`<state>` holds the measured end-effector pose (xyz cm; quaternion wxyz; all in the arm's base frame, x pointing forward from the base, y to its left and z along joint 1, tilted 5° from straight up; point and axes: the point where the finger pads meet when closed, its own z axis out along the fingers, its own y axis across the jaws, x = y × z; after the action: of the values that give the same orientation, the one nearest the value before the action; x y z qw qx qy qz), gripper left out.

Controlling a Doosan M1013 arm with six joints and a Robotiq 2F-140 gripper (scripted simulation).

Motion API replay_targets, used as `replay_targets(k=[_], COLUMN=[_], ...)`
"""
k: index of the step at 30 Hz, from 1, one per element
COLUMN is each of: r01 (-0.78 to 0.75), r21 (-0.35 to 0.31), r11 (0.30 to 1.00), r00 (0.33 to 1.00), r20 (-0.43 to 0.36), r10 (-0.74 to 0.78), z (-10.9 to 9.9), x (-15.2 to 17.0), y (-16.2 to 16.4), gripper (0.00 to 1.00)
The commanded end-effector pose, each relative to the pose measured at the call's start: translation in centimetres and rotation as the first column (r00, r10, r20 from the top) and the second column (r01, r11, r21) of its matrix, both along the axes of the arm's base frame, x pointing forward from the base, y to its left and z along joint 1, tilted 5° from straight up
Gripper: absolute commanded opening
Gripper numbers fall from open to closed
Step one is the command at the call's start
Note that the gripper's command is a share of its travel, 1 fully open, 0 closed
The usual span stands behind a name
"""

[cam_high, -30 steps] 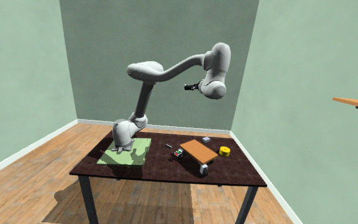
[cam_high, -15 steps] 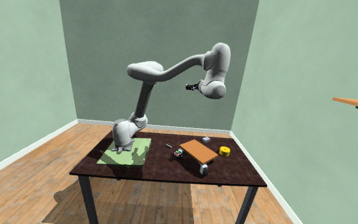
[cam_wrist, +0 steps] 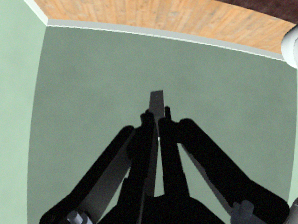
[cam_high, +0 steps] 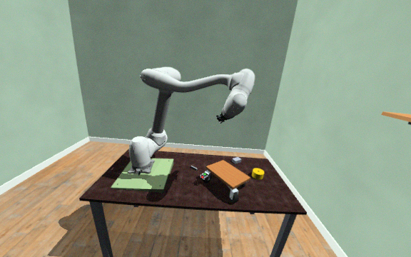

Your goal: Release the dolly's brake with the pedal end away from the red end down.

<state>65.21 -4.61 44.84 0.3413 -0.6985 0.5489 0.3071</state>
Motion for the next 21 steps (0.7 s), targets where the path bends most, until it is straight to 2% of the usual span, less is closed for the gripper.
replay_targets(k=[1,2,3,5,6,7,8,10,11,12,13,15,16,18,19,21], r01=[-0.018,-0.018,-0.053,-0.053,-0.095,-0.095,-0.139,-0.139,-0.182,-0.182,-0.221,-0.221,-0.253,-0.298,-0.298,-0.319], r21=[-0.201,-0.201,-0.314,-0.314,-0.42,-0.42,-0.516,-0.516,-0.597,-0.597,-0.665,-0.665,-0.718,-0.787,-0.787,-0.819], r11=[0.979,0.979,0.948,0.948,0.903,0.903,0.846,0.846,0.781,0.781,0.714,0.714,0.648,0.54,0.54,0.477], r00=[1.0,1.0,0.997,0.997,0.992,0.992,0.981,0.981,0.966,0.966,0.946,0.946,0.922,0.876,0.876,0.844], r20=[0.021,0.021,0.032,0.032,0.04,0.04,0.043,0.043,0.041,0.041,0.034,0.034,0.023,0.0,0.0,-0.017], r10=[0.023,0.023,0.067,0.067,0.123,0.123,0.187,0.187,0.256,0.256,0.324,0.324,0.386,0.483,0.483,0.535], z=[-6.8,-8.2,-9.5,-12.5,-13.7,-15.2,-16.4,-18.7,-20.2,-20.9,-22.4,-22.4,-24.0,-25.5,-25.5,-26.2], x=[-1.6,-1.9,-2.6,-3.5,-4.2,-4.7,-5.4,-6.4,-7.2,-7.6,-8.5,-8.5,-9.3,-10.3,-10.3,-10.7], y=[0.3,0.4,-0.3,-0.5,-1.4,-1.7,-2.6,-3.2,-4.4,-4.7,-6.0,-6.0,-7.3,-9.1,-9.1,-10.1], gripper=[0.0,0.0,0.0,0.0,0.0,0.0,0.0,0.0,0.0,0.0,0.0,0.0,0.0,0.0,0.0,0.0])
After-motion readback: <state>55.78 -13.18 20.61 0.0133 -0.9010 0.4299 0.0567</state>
